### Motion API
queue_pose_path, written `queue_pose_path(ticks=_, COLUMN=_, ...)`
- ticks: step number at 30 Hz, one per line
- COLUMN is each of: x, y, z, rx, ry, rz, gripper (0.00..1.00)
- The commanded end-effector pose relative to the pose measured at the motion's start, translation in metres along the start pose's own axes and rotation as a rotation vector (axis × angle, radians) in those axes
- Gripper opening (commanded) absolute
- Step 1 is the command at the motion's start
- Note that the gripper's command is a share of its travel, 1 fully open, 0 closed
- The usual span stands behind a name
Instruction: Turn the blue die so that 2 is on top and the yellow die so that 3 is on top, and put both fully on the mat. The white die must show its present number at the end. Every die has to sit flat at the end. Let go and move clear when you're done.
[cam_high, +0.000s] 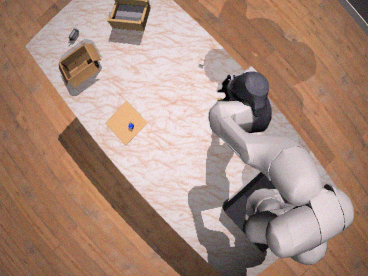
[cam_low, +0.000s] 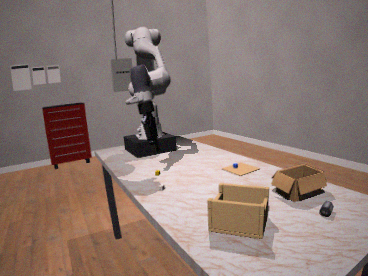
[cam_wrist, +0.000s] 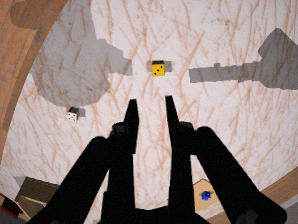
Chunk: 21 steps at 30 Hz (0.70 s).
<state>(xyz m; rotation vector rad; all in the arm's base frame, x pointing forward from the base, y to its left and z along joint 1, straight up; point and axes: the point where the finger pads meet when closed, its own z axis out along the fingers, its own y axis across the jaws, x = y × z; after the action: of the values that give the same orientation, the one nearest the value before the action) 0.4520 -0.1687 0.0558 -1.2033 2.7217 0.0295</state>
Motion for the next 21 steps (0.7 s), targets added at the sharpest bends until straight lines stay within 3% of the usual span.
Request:
queue_pose_path(ticks=1, x=-0.0017, y=0.0042, z=0.0006, rx=-0.032, ry=0.089, rz=0.146, gripper=0.29)
queue_pose_path(ticks=7, x=-0.005, y=0.0033, z=-0.0024, rx=-0.033, ry=0.148, rz=0.146, gripper=0.29)
queue_pose_path(ticks=13, x=-0.0055, y=0.0028, z=-0.0033, rx=-0.031, ry=0.164, rz=0.147, gripper=0.29)
queue_pose_path(ticks=14, x=-0.0055, y=0.0028, z=-0.0033, rx=-0.031, ry=0.164, rz=0.147, gripper=1.0)
queue_pose_path(ticks=21, x=-0.0055, y=0.0028, z=-0.0033, rx=-0.031, ry=0.164, rz=0.147, gripper=1.0)
